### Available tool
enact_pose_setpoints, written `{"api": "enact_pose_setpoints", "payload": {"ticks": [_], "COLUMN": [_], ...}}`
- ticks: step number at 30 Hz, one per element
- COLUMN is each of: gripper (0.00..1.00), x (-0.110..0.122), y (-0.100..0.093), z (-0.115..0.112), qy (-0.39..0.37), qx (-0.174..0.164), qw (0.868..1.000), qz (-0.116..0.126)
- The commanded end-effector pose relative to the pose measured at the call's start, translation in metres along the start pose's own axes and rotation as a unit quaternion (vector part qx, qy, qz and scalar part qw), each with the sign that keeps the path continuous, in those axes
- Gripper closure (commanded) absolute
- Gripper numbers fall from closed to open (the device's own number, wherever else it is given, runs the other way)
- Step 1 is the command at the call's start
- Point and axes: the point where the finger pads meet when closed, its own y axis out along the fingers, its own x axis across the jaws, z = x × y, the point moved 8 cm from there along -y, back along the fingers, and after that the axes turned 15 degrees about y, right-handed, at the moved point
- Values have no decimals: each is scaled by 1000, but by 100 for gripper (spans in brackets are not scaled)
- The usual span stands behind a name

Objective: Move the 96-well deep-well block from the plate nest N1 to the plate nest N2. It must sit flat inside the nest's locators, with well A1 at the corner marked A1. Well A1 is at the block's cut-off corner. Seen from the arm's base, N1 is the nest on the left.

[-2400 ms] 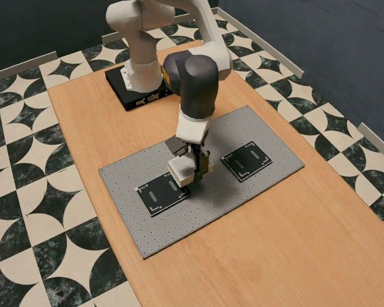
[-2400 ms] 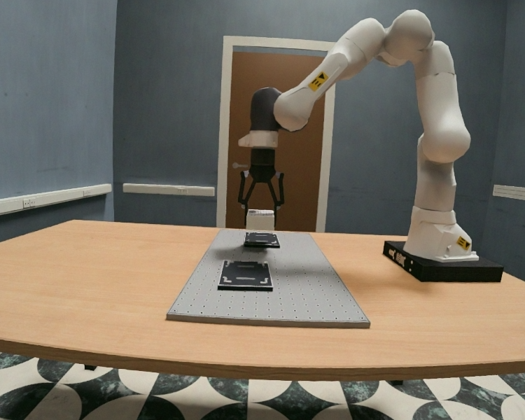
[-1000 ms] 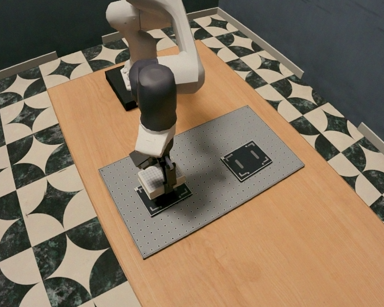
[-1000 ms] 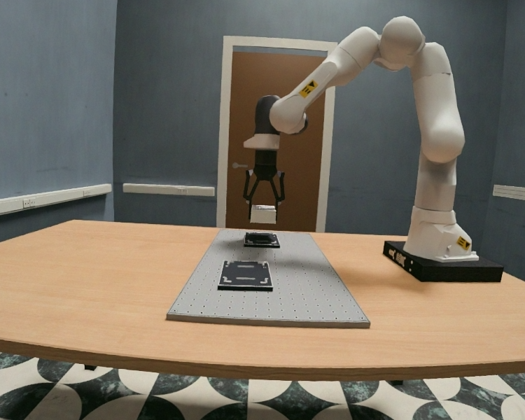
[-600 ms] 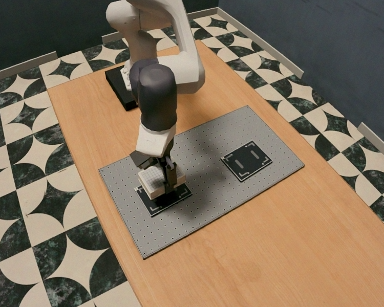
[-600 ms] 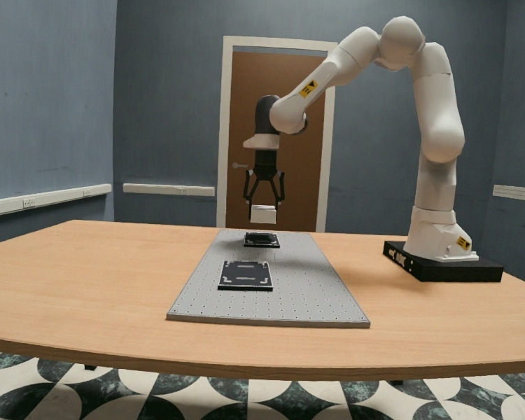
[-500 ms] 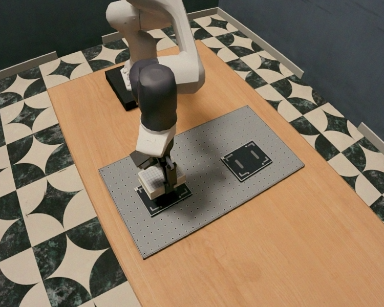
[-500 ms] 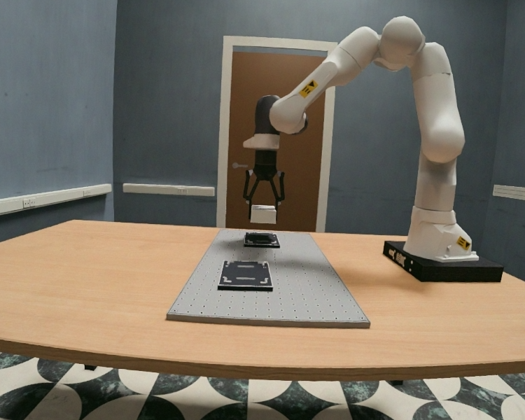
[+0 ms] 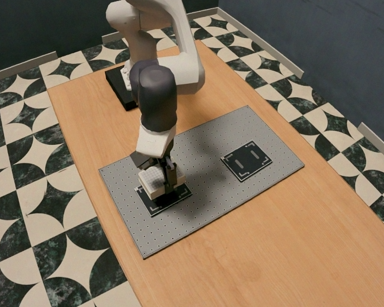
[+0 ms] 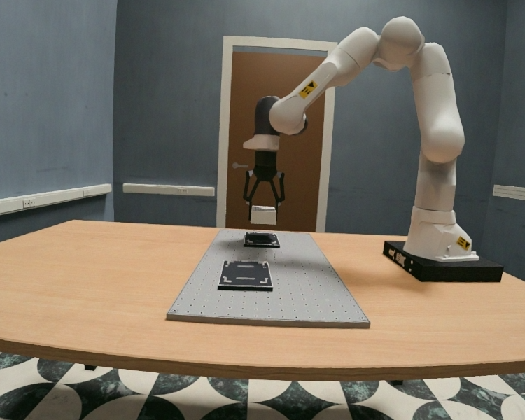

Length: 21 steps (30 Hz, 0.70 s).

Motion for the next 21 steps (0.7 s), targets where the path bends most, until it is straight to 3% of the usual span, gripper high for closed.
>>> {"api": "enact_pose_setpoints", "payload": {"ticks": [1,21], "gripper": [40,40], "x": [-1,-4], "y": [5,35], "z": [-1,-1], "qy": [-2,-2], "qx": [-1,-1], "qw": [1000,1000], "qz": [2,2]}}
